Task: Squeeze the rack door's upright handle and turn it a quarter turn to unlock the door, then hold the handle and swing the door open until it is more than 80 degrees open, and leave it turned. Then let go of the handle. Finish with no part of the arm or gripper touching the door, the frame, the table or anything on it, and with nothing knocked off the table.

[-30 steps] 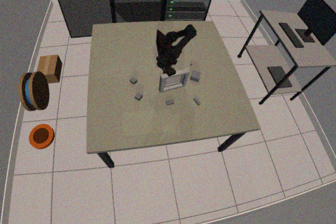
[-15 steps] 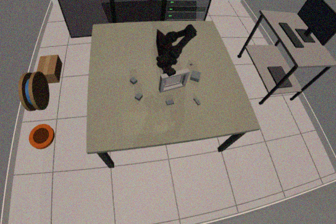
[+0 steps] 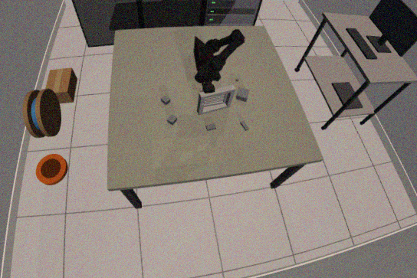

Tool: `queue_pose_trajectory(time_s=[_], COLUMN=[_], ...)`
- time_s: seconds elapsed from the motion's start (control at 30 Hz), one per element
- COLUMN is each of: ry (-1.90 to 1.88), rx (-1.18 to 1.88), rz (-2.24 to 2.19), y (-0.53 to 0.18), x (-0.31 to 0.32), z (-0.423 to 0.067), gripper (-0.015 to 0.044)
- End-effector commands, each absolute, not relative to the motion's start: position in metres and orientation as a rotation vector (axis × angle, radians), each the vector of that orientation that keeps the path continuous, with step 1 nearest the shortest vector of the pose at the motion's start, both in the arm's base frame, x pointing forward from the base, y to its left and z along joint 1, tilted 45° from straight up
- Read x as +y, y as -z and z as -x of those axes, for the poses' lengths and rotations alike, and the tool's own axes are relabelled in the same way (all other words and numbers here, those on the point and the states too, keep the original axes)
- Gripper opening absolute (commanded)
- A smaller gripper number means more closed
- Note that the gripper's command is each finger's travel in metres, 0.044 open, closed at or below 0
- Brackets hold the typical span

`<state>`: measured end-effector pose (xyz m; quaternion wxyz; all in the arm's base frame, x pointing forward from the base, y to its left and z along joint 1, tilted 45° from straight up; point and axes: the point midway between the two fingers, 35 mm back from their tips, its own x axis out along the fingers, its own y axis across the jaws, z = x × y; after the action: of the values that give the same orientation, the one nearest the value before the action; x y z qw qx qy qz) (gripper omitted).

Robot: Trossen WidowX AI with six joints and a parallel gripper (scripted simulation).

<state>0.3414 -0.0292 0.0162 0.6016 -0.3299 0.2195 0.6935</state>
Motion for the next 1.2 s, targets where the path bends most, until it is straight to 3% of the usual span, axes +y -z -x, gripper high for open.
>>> queue_pose_trajectory(time_s=[0.0, 1.17], ry=[-1.567, -1.255], rx=[0.581, 1.045], rz=[0.691, 0.171], y=[-0.018, -0.044], x=[-0.029, -0.006], z=[-0.336, -0.263], gripper=[0.0025, 0.0025])
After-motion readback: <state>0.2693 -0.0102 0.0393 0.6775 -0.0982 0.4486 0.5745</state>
